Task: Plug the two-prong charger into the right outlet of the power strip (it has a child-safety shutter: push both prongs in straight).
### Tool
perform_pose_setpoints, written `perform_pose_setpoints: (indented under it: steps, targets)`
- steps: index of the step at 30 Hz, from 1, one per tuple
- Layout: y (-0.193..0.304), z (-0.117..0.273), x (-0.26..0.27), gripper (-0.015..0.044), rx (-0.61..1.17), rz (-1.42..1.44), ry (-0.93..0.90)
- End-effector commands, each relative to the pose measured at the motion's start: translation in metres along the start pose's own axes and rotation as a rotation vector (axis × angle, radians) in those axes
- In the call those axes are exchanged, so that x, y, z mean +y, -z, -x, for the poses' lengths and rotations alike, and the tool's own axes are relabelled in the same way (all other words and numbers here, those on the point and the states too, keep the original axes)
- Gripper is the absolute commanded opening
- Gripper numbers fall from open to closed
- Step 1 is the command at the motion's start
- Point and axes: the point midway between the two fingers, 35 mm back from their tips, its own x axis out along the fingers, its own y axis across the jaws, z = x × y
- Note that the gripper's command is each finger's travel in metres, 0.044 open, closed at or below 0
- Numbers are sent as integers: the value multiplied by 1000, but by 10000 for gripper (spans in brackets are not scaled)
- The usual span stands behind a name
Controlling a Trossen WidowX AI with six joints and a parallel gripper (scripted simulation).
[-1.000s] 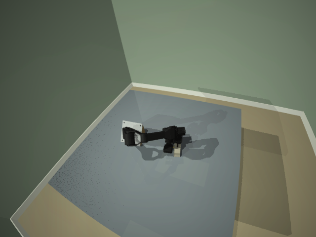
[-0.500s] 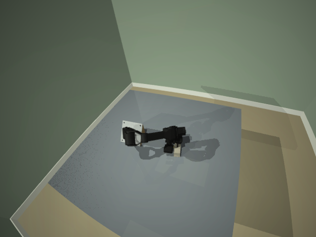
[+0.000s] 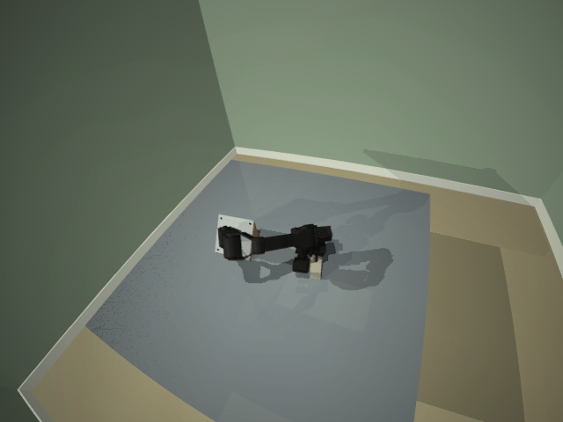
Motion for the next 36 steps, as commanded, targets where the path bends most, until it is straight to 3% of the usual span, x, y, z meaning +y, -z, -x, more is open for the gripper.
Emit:
perform_pose_setpoints:
  steps: [1,36]
  targets:
    - [-3,1,-1,0,-3,5,2]
    - [-10,1,-1,0,-3,5,2]
